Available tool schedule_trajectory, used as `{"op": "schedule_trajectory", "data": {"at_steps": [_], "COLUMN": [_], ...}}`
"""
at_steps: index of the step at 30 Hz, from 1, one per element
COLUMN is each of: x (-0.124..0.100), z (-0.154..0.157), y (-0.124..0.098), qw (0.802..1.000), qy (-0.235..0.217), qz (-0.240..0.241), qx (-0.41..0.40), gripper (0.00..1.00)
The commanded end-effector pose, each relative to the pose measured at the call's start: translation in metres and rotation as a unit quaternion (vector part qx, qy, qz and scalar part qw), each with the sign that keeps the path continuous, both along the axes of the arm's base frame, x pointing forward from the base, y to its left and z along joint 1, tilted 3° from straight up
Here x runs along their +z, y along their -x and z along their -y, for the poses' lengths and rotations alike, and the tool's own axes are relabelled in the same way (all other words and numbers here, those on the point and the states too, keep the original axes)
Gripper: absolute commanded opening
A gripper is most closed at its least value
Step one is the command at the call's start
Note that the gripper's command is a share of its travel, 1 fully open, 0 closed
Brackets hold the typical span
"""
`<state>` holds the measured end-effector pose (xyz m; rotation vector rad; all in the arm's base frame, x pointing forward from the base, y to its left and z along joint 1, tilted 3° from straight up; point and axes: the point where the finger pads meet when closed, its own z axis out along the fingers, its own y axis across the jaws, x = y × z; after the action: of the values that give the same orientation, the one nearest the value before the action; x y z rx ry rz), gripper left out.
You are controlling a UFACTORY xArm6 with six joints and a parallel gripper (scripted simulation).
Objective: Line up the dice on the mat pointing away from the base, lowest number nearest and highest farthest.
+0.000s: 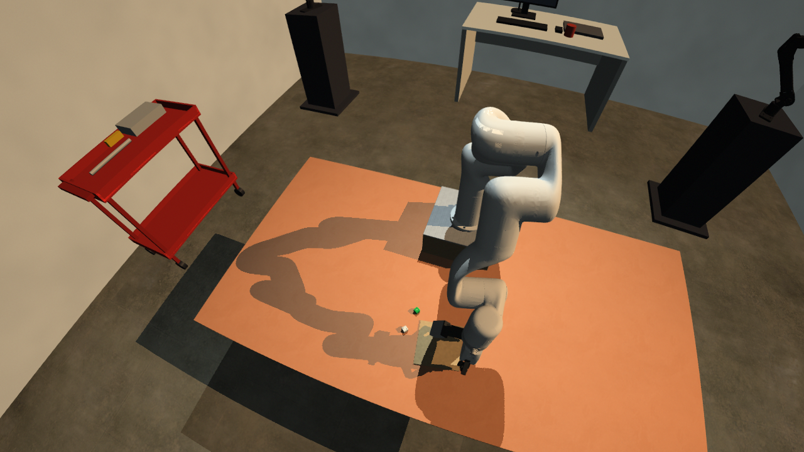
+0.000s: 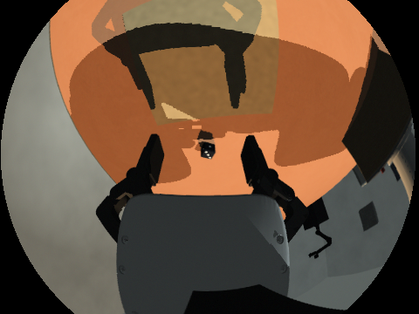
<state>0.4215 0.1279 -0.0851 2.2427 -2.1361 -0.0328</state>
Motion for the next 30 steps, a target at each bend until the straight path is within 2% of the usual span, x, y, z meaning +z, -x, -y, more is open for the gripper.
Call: {"op": "schedule_trajectory", "data": {"at_steps": [1, 25, 30], "x": [0.001, 0.002, 0.017], "z": [-0.001, -0.001, -0.001], "y": [-0.002, -0.002, -0.002], "qw": [1.000, 1.000, 1.000], "qy": [-0.001, -0.001, -0.001], "qz": [0.002, 0.002, 0.002], "qx": [0.000, 0.000, 0.000], "gripper": [1.00, 1.00, 1.00]}}
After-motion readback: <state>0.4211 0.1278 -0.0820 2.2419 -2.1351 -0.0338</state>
